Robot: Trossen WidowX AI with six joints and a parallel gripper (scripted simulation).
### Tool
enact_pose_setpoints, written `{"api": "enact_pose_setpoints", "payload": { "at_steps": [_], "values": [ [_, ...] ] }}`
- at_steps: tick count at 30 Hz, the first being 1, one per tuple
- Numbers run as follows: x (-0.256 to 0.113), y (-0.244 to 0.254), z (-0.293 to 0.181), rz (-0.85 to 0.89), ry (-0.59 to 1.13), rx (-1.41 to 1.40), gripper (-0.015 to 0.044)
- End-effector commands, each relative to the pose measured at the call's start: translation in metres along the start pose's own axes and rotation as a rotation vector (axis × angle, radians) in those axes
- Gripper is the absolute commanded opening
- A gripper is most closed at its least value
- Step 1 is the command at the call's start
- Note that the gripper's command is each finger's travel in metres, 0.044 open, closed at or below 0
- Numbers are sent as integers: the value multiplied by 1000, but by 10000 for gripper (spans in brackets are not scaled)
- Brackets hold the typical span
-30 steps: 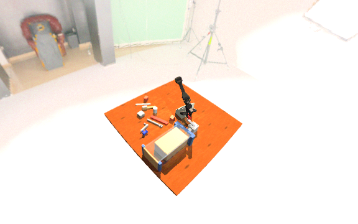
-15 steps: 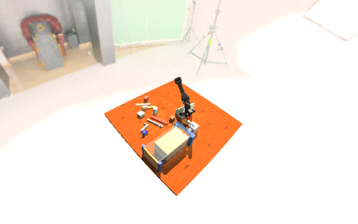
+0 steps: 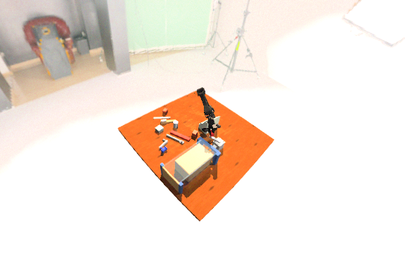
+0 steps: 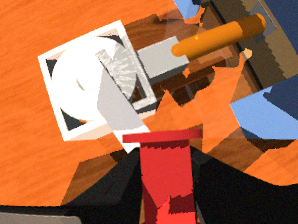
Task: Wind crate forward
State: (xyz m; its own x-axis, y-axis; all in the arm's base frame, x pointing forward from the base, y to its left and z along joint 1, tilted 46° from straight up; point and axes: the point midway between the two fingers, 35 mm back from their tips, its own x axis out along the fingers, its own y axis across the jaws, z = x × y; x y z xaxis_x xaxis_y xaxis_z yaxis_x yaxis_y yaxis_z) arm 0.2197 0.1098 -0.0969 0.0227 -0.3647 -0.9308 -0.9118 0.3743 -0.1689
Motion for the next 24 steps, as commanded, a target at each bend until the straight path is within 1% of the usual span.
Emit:
{"api": "enact_pose_setpoints", "payload": {
  "at_steps": [1,24],
  "values": [
    [5,-12,6,-23,-4,11,0],
    [13,-29,25,-24,-5,12,0]
  ]
}}
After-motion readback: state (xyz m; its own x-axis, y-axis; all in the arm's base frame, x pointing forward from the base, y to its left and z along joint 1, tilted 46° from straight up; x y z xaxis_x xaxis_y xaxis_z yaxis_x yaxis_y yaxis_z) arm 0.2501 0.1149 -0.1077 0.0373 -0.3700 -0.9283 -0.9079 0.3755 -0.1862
